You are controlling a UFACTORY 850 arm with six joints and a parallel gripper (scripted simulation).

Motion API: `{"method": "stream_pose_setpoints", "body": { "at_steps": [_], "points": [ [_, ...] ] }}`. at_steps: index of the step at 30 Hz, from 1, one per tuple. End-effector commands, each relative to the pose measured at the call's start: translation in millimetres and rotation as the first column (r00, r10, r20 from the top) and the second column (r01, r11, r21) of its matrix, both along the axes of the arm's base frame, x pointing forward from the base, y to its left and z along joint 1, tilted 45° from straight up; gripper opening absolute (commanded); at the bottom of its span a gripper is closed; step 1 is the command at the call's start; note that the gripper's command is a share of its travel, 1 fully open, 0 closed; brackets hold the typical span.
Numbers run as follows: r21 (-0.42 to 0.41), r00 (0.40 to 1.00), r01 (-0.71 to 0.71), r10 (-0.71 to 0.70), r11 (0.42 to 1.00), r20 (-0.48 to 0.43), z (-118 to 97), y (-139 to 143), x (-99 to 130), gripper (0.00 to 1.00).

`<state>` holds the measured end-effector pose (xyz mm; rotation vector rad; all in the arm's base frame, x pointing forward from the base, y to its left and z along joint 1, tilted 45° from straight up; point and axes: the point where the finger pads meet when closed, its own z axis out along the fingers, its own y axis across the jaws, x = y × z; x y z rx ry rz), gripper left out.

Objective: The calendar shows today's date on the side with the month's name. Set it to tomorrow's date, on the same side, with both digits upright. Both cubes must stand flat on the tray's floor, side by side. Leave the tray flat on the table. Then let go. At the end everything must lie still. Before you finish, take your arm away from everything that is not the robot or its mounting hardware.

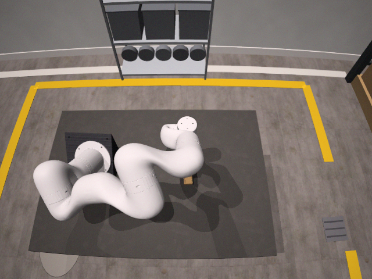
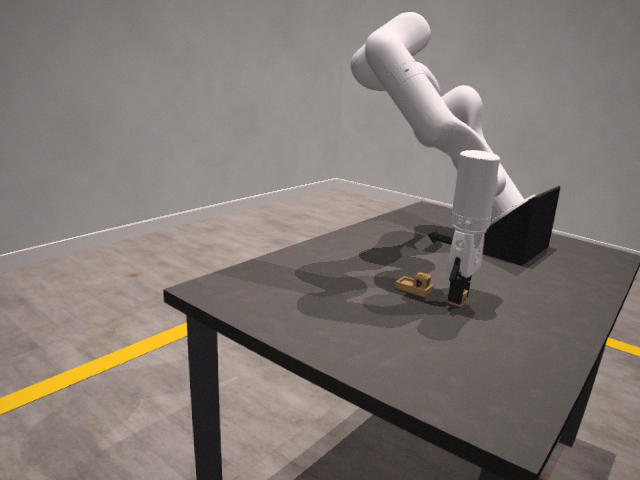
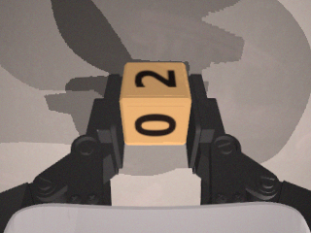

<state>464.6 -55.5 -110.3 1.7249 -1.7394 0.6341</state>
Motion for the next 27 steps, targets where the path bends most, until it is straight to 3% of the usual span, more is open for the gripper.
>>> {"method": "stream_pose_setpoints", "body": {
  "at_steps": [1,18,27],
  "points": [
    [0.0,1.0,-0.001,0.001,1.0,0.001,0.3,0.5,0.8,0.29],
    [0.0,1.0,-0.001,0.001,1.0,0.001,1.5,1.6,0.9,0.29],
    [0.0,1.0,-0.001,0.001,1.0,0.001,24.4,24.5,3.6,0.29]
  ]
}}
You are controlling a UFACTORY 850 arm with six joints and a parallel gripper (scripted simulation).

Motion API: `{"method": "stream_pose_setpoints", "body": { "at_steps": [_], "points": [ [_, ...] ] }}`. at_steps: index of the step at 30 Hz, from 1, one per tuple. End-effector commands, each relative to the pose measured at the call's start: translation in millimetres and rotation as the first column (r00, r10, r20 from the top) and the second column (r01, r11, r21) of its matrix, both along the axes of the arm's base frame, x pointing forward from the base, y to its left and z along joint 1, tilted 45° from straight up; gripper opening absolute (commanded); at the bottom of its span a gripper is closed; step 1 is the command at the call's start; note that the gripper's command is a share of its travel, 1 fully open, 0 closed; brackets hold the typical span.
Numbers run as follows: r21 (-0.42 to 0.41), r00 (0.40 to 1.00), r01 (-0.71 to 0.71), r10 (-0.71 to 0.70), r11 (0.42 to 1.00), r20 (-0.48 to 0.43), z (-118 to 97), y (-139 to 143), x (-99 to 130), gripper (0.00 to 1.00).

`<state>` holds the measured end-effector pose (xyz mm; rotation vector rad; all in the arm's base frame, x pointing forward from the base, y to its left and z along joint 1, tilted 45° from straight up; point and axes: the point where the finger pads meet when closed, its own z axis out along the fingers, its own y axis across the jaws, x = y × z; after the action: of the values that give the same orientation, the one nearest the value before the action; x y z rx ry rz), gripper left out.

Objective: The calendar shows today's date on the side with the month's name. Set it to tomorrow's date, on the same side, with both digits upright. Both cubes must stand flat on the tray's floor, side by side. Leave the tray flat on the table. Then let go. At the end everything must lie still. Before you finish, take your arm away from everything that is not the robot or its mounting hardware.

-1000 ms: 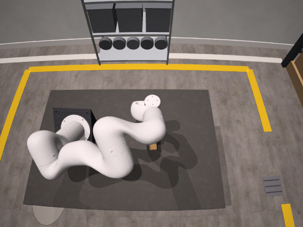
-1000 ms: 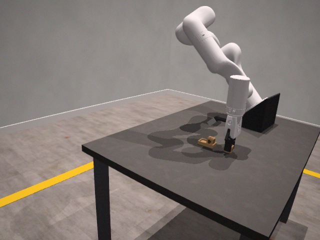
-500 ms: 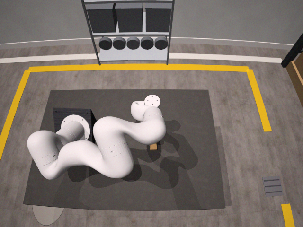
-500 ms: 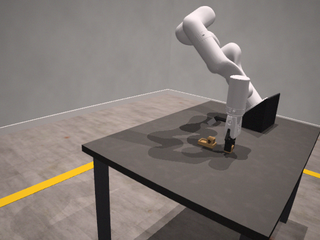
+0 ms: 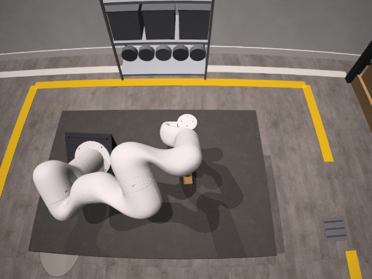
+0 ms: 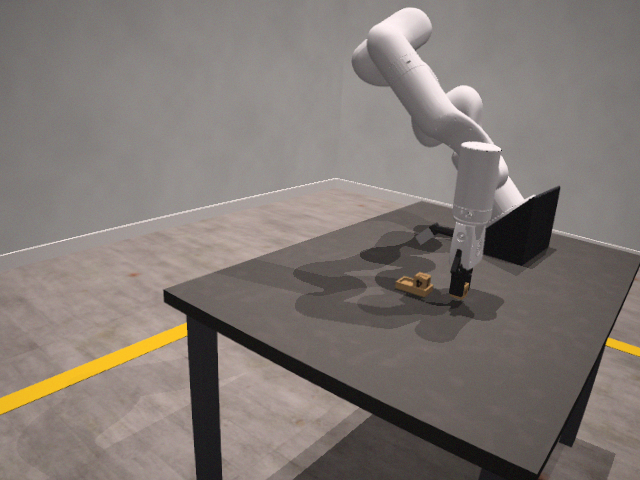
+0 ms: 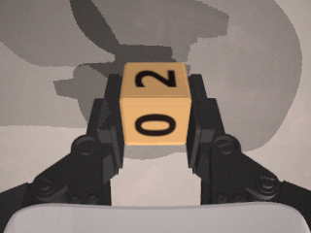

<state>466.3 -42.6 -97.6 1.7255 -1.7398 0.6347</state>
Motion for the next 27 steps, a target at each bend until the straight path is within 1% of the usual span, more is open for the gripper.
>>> {"method": "stream_pose_setpoints", "body": {
  "at_steps": [1,7,12,23,24,25,26,27],
  "points": [
    [0.0,1.0,0.0,0.0,1.0,0.001,17.0,16.9,2.5,0.29],
    [0.0,1.0,0.0,0.0,1.0,0.001,47.0,47.0,6.0,0.29],
    [0.0,1.0,0.0,0.0,1.0,0.001,57.8,57.7,7.3,0.29],
    [0.0,1.0,0.0,0.0,1.0,0.001,59.3,57.1,7.6,0.29],
    [0.001,1.0,0.0,0.0,1.0,0.001,65.8,52.0,8.8,0.29],
    [0.001,1.0,0.0,0.0,1.0,0.001,79.1,41.1,10.9,0.29],
    [0.002,1.0,0.0,0.0,1.0,0.001,97.6,25.7,12.8,0.29],
    [0.002,1.0,0.0,0.0,1.0,0.001,97.6,25.7,12.8,0.29]
  ]
}}
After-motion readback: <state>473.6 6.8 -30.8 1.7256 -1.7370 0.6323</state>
